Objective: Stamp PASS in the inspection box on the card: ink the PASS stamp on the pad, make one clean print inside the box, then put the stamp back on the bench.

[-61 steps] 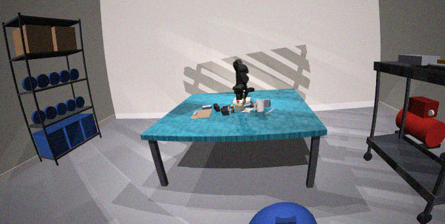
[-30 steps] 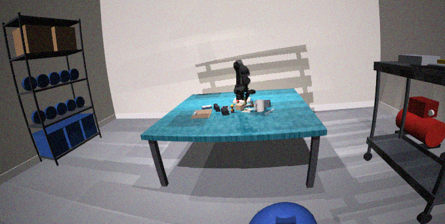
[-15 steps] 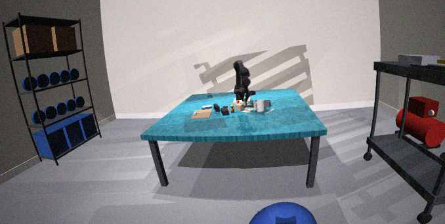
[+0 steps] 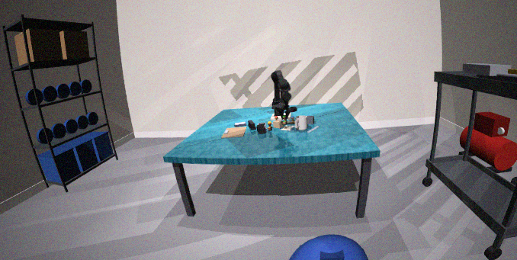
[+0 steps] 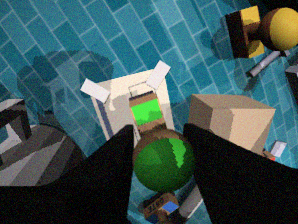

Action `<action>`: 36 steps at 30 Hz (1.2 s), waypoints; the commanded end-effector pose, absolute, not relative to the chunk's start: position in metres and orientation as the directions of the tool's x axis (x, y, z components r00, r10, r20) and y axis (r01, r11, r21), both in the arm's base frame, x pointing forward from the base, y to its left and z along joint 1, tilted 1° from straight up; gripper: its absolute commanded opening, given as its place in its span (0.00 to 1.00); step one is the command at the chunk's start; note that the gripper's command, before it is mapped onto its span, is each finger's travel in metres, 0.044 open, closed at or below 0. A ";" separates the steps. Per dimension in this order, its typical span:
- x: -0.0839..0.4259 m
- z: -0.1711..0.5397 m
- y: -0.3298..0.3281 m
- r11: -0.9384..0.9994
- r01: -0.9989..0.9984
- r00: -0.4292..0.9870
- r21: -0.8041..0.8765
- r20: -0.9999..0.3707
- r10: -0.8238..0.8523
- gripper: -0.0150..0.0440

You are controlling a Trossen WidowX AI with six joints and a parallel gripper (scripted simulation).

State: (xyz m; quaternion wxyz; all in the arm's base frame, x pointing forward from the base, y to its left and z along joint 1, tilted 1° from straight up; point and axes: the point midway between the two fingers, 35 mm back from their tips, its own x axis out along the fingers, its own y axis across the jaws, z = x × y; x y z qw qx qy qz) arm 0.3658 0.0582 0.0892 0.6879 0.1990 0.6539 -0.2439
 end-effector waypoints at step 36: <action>0.364 0.061 0.057 0.804 0.593 0.023 -0.055 -0.996 -0.085 0.25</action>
